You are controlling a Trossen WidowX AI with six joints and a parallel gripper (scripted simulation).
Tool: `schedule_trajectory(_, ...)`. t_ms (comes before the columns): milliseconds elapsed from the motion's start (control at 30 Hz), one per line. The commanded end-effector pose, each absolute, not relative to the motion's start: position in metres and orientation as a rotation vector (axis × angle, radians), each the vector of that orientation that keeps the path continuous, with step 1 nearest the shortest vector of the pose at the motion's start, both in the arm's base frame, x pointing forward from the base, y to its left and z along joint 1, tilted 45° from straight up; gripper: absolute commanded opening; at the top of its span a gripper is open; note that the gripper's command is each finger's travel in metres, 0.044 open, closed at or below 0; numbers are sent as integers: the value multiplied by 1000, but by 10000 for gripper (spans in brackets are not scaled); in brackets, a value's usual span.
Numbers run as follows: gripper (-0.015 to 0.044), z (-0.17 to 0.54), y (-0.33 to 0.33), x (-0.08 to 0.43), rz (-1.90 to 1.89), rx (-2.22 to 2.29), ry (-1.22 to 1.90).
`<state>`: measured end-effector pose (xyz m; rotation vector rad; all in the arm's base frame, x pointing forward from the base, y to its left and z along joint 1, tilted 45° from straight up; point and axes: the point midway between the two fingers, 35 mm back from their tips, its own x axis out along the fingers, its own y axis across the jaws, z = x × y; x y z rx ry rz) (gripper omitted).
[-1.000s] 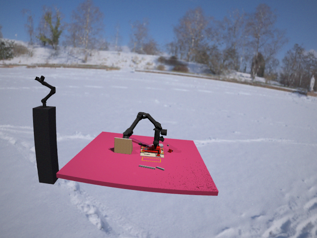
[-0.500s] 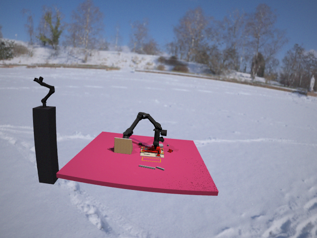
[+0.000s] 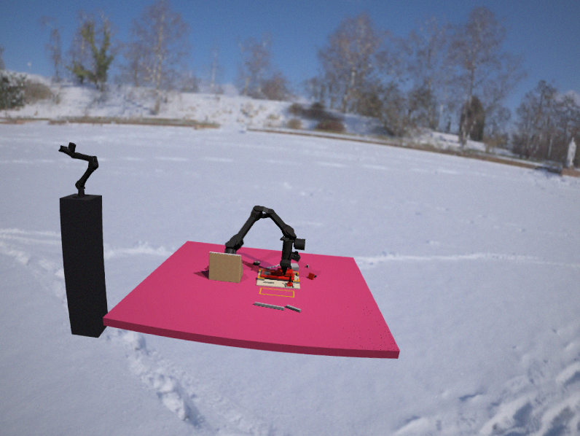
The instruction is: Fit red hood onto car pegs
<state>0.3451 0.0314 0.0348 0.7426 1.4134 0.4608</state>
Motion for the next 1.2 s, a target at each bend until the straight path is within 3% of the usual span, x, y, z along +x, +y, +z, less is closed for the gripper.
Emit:
schedule_trajectory(0,0,34,32,345,462,748,1412)
schedule_trajectory(133,0,35,31,345,461,743,1413)
schedule_trajectory(700,440,35,32,345,461,743,1414)
schedule_trajectory(1167,440,83,-17,336,459,745,1407)
